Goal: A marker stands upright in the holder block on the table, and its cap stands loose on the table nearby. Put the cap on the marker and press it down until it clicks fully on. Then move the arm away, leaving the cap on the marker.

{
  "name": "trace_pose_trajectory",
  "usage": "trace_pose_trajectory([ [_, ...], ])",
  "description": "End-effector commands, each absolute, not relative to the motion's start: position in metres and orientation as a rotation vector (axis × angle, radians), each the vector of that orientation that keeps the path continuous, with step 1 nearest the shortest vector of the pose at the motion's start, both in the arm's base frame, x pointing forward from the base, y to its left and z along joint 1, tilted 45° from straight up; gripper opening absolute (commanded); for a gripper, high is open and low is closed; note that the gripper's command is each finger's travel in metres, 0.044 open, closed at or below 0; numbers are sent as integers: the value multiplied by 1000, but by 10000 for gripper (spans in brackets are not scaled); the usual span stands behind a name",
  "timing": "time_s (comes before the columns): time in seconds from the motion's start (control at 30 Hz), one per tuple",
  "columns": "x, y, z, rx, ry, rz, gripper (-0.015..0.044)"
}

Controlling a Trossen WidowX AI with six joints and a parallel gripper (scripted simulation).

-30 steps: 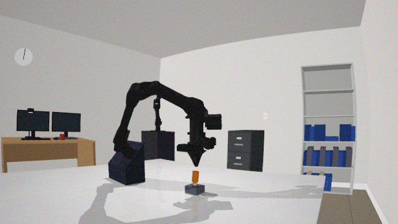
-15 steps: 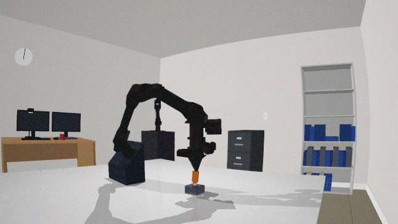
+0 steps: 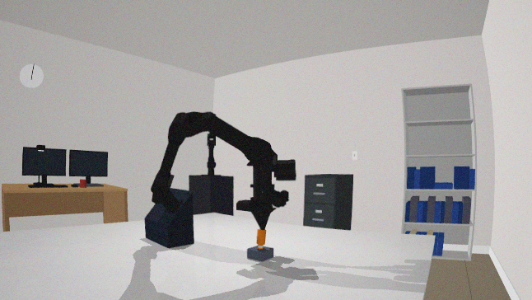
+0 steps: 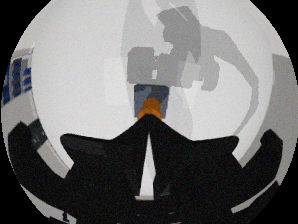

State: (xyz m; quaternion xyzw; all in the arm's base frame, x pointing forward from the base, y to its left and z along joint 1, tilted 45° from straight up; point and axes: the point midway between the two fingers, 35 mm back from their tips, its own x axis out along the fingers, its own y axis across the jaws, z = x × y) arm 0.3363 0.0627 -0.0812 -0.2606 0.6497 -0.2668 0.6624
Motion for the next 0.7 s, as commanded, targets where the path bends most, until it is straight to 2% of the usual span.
trace_pose_trajectory([
  [0.0, 335, 57, -86, -593, 1479, -615, 0],
  [0.67, 338, 63, -81, -578, 1455, -611, 0],
])
